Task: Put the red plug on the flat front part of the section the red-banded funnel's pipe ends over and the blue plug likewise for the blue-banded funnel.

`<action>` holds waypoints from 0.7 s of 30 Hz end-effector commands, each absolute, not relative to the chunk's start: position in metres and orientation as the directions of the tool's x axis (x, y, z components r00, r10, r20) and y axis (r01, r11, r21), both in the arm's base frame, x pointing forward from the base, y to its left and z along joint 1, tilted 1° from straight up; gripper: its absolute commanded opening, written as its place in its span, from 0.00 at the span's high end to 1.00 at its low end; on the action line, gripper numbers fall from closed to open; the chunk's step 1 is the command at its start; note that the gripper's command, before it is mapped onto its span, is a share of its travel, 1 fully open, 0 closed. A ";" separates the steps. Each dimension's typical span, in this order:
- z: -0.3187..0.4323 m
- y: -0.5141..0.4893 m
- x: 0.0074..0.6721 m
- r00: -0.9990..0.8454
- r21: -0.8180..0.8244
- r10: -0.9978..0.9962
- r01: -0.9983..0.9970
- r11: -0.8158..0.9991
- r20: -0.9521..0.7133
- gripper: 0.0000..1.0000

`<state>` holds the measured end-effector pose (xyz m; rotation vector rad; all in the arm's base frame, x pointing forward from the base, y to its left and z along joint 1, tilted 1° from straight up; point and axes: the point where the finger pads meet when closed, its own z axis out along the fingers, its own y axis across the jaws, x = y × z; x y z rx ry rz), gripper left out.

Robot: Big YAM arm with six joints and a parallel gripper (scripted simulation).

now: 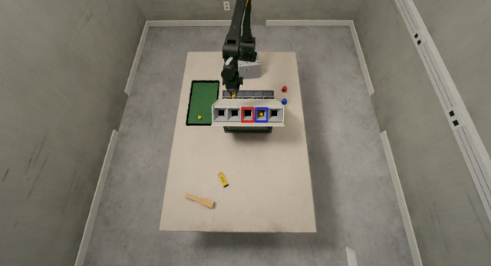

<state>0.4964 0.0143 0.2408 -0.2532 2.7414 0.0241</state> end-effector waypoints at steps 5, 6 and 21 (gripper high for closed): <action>0.262 0.023 0.553 -0.886 -0.024 -0.163 -0.169 0.985 -0.435 1.00; 0.262 0.024 0.554 -0.886 -0.024 -0.162 -0.169 0.985 -0.435 1.00; 0.263 0.027 0.573 -0.883 -0.025 -0.161 -0.167 0.986 -0.441 1.00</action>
